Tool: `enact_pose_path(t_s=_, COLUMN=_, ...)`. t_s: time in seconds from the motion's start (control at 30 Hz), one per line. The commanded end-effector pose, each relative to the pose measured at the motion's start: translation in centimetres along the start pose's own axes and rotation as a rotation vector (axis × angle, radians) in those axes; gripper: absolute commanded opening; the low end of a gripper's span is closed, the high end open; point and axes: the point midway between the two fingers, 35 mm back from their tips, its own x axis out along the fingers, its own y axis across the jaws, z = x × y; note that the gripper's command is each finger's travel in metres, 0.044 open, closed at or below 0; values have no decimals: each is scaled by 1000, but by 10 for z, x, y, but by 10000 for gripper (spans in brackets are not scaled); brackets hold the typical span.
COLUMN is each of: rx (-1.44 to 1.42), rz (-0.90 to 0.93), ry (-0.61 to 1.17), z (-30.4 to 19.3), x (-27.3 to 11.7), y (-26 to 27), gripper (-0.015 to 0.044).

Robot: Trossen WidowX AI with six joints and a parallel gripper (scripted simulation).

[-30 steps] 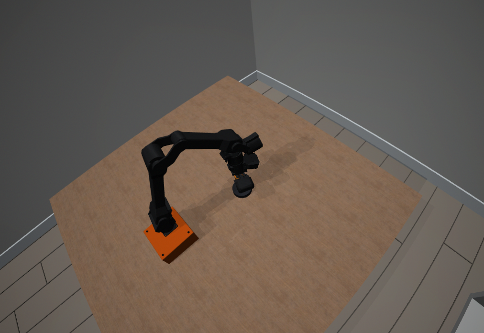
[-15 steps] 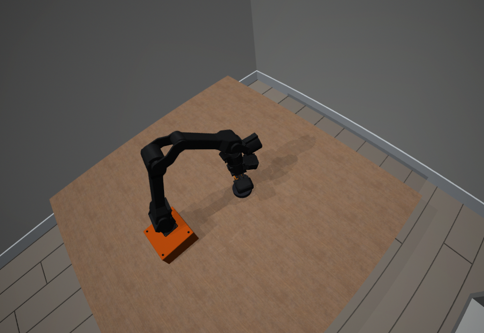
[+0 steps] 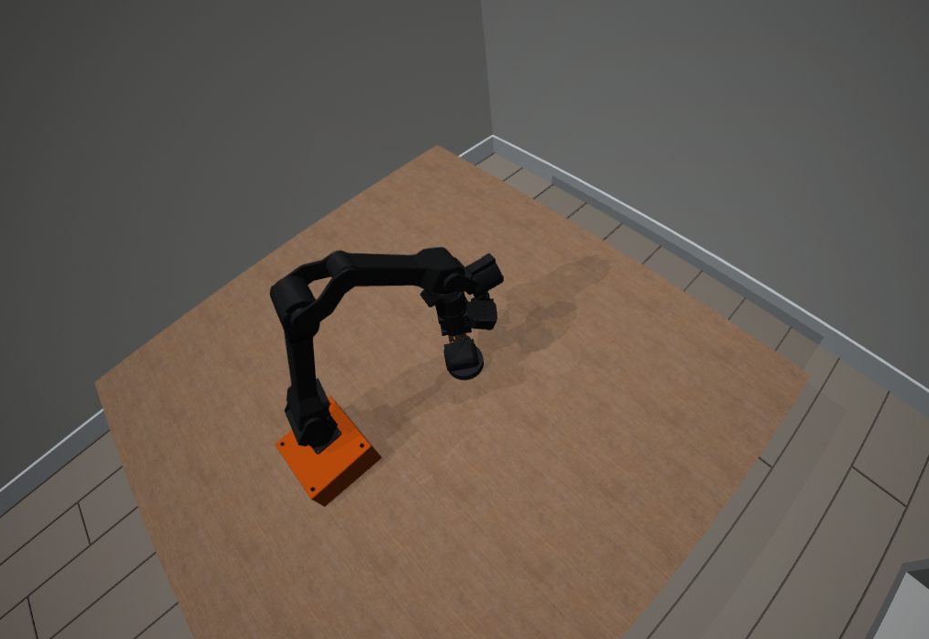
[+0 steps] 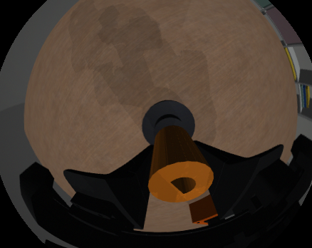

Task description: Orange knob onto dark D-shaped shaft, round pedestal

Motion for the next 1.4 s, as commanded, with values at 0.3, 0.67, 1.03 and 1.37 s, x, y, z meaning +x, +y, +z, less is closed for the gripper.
enact_pose_path(t_s=0.3, rx=9, rz=2, ry=-8, z=4, x=2, y=2, gripper=0)
enact_pose_path(t_s=0.67, rx=9, rz=2, ry=-7, z=2, x=3, y=1, gripper=0)
enact_pose_path(t_s=1.03, rx=133, rz=3, ry=-7, z=-1, x=-2, y=-1, gripper=0)
enact_pose_path(t_s=1.37, rx=218, rz=3, ry=-7, z=1, x=-3, y=0, gripper=0)
